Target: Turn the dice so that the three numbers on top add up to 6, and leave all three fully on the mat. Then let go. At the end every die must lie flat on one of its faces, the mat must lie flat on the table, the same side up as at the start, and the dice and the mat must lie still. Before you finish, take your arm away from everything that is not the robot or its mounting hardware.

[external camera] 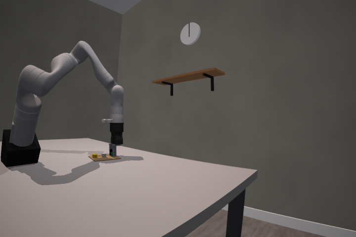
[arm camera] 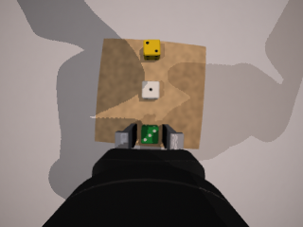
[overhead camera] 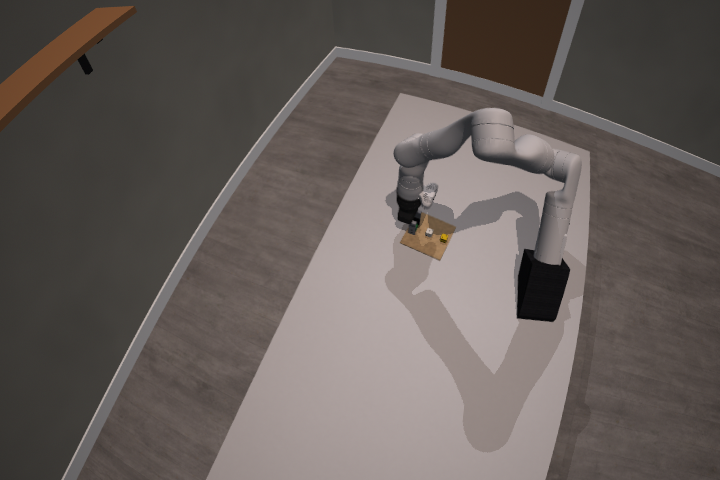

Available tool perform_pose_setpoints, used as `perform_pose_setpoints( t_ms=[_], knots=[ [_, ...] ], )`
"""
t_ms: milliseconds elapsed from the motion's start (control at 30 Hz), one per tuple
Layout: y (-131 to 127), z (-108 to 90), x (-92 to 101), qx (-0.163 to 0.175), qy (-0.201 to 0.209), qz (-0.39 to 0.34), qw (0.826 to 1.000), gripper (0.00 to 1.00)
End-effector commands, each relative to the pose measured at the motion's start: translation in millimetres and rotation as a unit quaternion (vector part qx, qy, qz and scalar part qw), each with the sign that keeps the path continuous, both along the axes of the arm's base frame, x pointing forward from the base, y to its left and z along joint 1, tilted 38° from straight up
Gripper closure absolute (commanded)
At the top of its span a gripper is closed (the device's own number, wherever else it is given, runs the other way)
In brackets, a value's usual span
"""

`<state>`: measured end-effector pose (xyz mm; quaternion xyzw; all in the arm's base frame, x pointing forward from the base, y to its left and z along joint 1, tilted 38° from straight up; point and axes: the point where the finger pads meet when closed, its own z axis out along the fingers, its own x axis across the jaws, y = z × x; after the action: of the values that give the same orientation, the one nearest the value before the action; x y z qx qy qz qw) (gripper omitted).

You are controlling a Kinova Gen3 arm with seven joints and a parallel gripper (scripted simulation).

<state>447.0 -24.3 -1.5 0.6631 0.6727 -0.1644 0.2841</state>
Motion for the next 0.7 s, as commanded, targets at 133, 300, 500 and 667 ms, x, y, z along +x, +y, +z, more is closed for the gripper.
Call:
perform_pose_setpoints(
  t_ms=[133, 300, 500, 667],
  knots=[
    [9.6, 11.8, -1.7, 0.001, -0.001, 0.001, 1.0, 0.3],
    [24.6, 31.4, -5.9, 0.001, -0.001, 0.001, 1.0, 0.3],
    [37.7, 48.6, -9.5, 0.001, -0.001, 0.001, 1.0, 0.3],
    [49.8, 64.6, -12.9, 0.001, -0.001, 0.001, 1.0, 0.3]
  ],
)
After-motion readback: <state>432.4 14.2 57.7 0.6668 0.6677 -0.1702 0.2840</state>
